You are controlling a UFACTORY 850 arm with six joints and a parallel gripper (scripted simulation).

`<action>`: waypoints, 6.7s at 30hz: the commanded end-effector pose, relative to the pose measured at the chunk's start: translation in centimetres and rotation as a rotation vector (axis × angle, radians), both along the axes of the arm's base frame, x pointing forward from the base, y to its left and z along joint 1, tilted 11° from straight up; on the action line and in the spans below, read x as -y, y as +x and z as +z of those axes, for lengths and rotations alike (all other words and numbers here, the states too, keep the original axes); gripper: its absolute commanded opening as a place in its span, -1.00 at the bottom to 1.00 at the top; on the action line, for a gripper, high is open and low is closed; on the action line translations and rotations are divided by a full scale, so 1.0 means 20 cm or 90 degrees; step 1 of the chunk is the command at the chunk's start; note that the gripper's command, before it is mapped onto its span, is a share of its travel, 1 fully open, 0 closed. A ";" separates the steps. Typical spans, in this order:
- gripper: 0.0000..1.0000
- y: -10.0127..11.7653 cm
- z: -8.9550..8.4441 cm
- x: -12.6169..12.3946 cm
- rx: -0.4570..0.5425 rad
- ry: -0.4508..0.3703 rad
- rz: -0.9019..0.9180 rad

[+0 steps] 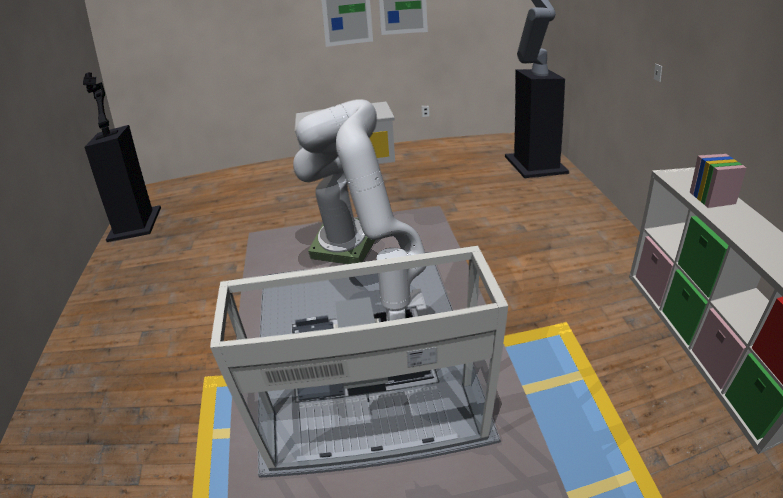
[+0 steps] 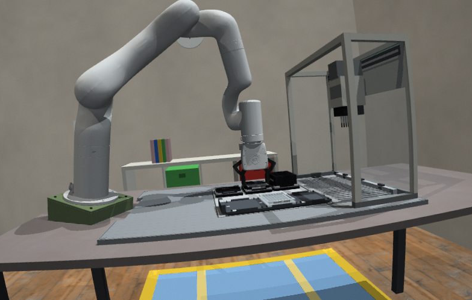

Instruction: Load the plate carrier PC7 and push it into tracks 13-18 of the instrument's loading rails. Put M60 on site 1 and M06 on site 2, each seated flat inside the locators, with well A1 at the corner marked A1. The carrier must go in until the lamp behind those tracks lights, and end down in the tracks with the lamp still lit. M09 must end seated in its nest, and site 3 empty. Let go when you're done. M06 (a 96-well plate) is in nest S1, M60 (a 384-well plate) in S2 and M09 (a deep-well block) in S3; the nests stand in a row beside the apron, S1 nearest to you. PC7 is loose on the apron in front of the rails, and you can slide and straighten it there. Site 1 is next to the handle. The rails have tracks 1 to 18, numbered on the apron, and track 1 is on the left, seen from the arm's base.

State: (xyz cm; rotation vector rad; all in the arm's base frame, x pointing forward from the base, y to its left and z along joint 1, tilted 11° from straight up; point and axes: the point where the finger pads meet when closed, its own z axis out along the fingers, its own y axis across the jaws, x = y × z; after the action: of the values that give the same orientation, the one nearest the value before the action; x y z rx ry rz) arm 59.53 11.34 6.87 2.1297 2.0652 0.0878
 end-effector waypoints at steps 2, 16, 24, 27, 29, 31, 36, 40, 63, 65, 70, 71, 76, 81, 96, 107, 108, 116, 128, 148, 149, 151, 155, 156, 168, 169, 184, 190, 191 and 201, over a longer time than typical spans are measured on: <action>-1.00 0.00 0.00 0.00 0.001 0.000 0.000; -1.00 0.00 0.00 0.00 0.001 0.000 0.000; -1.00 0.00 0.00 0.00 0.001 0.000 0.000; -1.00 0.00 0.00 0.00 0.001 0.000 0.000; -1.00 0.00 0.00 0.00 0.001 0.000 0.000; -1.00 0.00 0.00 0.00 0.001 0.000 0.000; -1.00 0.00 0.00 0.00 0.001 0.000 0.000; -1.00 0.00 0.00 0.00 0.001 0.000 0.000; -1.00 -0.01 0.06 -0.01 0.001 0.000 0.000; -1.00 -0.01 0.06 -0.01 0.001 0.000 0.000; -1.00 -0.01 0.08 -0.01 0.001 0.000 0.000; -1.00 -0.01 0.08 -0.01 0.001 0.000 0.000; -1.00 -0.01 0.10 -0.01 0.001 0.000 0.000; -1.00 -0.01 0.10 -0.01 0.001 0.000 0.000; -1.00 -0.02 0.18 -0.02 0.001 0.000 0.000; -1.00 -0.04 0.25 -0.02 0.001 0.000 0.000; -1.00 -0.04 0.26 -0.02 0.001 0.000 0.000; -1.00 -0.05 0.31 -0.03 0.001 0.000 0.000; -1.00 -0.06 0.41 -0.04 0.001 0.000 0.000; -1.00 -0.09 0.55 -0.05 0.001 0.000 0.000; -1.00 -0.09 0.55 -0.05 0.001 0.000 0.000; -1.00 -0.09 0.55 -0.05 0.001 0.000 0.000; -1.00 -0.09 0.55 -0.05 0.001 0.000 0.000; -1.00 -0.09 0.55 -0.05 0.001 0.000 0.000; -1.00 -0.14 0.55 0.09 -0.001 -0.004 0.024; -1.00 -0.15 0.55 0.12 -0.001 -0.004 0.024; -1.00 -0.25 0.56 0.42 -0.001 -0.004 0.024; -1.00 -0.30 0.56 0.57 -0.001 -0.004 0.024; -1.00 -0.31 0.56 0.59 -0.001 -0.004 0.024; -1.00 -0.38 0.57 0.78 -0.001 -0.004 0.024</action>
State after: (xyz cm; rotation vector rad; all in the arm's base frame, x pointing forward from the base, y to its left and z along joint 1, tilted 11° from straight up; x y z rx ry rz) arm 52.42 -2.49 18.09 2.0878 2.0997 0.0772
